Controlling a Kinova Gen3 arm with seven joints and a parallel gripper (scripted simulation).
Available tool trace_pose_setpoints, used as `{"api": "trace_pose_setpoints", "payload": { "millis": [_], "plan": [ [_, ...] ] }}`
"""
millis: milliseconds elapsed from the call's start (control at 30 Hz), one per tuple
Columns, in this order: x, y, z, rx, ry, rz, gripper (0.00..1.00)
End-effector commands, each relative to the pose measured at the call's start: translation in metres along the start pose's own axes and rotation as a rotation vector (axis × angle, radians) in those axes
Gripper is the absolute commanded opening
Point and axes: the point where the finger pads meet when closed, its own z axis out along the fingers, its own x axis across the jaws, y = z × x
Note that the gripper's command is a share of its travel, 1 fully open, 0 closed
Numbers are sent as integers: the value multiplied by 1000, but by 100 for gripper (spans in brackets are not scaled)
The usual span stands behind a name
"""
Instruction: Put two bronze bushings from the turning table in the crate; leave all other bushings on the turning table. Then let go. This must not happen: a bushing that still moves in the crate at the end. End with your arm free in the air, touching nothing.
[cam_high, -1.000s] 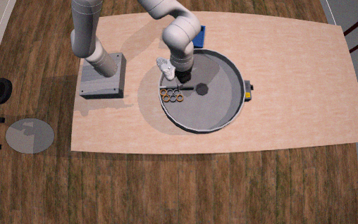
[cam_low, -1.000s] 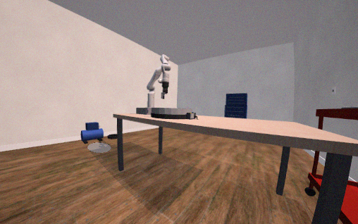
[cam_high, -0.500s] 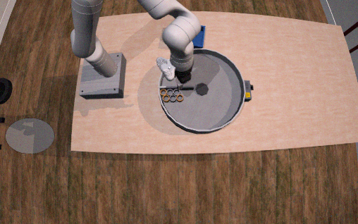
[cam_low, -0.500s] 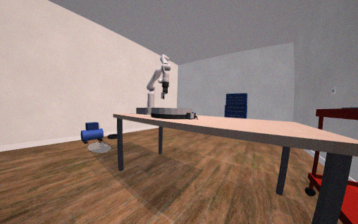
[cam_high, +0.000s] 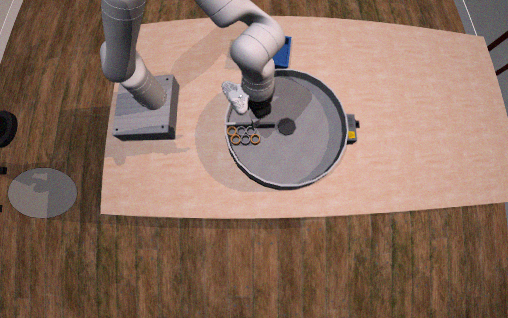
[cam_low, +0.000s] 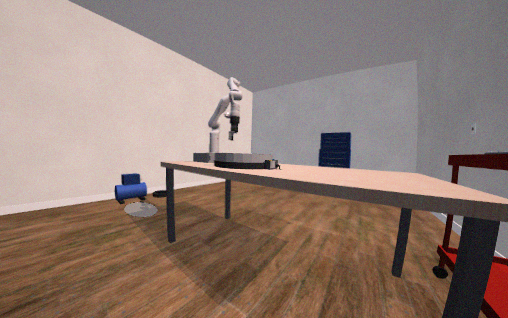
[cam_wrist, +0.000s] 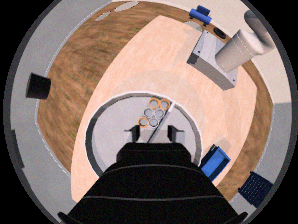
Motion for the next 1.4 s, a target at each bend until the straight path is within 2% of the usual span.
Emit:
{"api": "trace_pose_setpoints", "payload": {
  "millis": [0,867,900,1033,1367],
  "plan": [
    [0,0,0,-1,-1,0,100],
    [0,0,0,-1,-1,0,100],
    [-1,0,1,-1,-1,-48,27],
    [-4,0,5,-1,-1,-242,27],
    [-4,0,5,-1,-1,-242,27]
  ]
}}
